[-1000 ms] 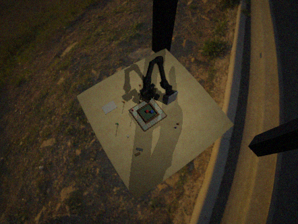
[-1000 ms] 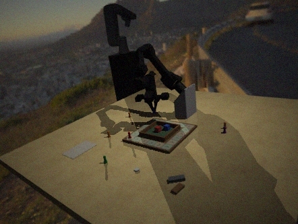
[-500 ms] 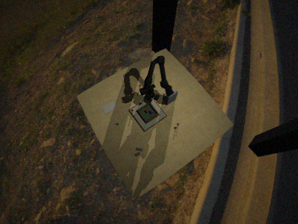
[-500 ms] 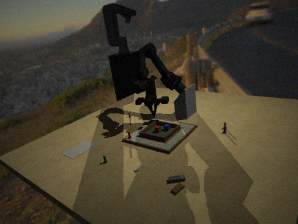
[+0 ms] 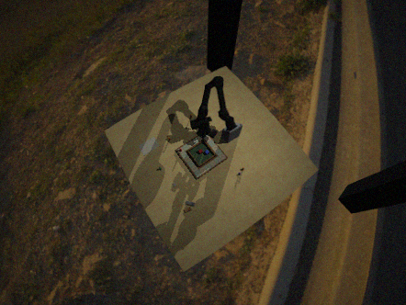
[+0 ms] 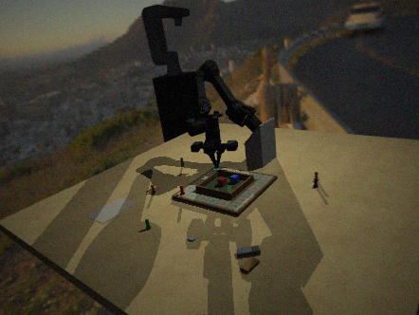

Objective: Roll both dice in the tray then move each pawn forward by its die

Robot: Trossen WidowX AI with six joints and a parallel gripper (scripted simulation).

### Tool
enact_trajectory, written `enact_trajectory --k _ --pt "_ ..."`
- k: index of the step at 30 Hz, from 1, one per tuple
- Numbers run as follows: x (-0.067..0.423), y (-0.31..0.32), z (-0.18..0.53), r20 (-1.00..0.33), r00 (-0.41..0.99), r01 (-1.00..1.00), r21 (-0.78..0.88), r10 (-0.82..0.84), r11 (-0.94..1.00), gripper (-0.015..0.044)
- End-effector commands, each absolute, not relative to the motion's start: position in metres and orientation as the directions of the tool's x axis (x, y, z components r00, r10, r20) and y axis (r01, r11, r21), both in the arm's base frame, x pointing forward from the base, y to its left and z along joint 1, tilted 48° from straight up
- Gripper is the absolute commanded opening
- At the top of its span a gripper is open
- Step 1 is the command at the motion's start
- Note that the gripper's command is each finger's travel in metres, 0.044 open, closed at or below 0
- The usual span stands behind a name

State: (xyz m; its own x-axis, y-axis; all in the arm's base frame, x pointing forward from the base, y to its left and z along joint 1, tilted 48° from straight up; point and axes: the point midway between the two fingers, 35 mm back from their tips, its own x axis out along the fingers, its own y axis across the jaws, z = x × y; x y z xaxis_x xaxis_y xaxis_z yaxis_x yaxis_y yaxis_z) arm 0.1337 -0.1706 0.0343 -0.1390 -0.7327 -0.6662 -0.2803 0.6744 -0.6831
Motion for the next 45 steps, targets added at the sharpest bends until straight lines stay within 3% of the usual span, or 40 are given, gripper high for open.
enact_trajectory --k 1,5,15,22,28,40,45 --pt "0.130 -0.174 0.028 -0.670 -0.148 -0.289 -0.674 -0.728 0.680 0.0000" --pt "0.129 -0.178 0.024 -0.669 -0.148 -0.290 -0.675 -0.728 0.679 0.0000" --pt "0.133 -0.175 0.030 -0.667 -0.141 -0.281 -0.682 -0.732 0.675 0.0263" --pt "0.140 -0.139 0.062 -0.672 -0.147 -0.289 -0.673 -0.726 0.681 0.0440" --pt "0.146 -0.127 0.065 -0.681 -0.142 -0.269 -0.672 -0.718 0.690 0.0440" --pt "0.170 -0.015 0.035 -0.682 -0.148 0.100 -0.731 -0.717 0.675 0.0440" --pt "0.169 -0.009 0.034 -0.675 -0.149 0.122 -0.738 -0.723 0.664 0.0440"
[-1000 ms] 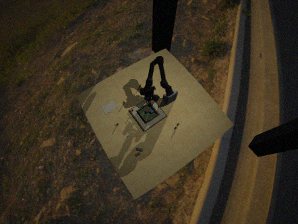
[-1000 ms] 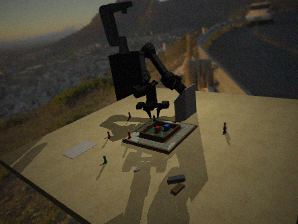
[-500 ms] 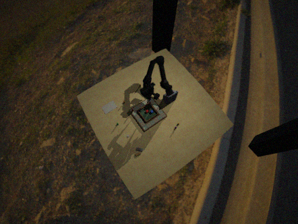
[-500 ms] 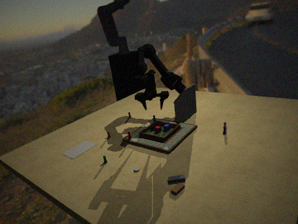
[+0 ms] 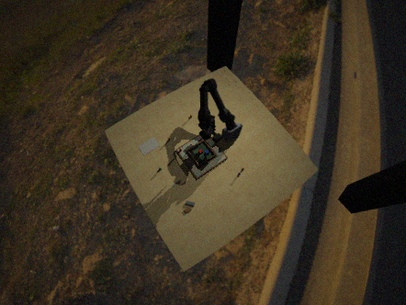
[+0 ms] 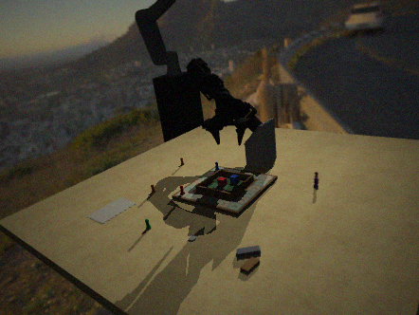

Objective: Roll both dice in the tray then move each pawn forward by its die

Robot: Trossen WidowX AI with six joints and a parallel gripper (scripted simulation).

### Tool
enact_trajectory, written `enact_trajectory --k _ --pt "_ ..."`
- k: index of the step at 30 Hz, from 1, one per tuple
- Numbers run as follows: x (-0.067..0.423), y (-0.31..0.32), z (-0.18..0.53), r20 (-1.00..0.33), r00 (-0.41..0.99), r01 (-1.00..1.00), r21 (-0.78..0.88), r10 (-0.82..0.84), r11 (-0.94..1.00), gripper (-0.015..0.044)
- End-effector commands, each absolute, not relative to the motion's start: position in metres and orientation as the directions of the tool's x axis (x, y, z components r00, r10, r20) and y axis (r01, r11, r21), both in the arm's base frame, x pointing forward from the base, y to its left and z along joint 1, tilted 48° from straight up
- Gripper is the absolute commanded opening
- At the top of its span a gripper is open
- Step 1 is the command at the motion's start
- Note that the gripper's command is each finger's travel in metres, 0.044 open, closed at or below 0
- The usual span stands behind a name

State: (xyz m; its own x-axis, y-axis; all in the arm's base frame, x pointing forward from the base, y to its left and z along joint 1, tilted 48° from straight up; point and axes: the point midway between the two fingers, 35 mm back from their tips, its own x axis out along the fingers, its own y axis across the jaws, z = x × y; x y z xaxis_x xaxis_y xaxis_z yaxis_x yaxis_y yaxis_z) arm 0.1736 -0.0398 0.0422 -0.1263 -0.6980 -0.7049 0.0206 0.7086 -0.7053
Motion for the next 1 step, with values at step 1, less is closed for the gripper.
enact_trajectory --k 1 --pt "0.1688 -0.0091 0.0340 -0.675 -0.149 0.122 -0.738 -0.723 0.664 0.0440"
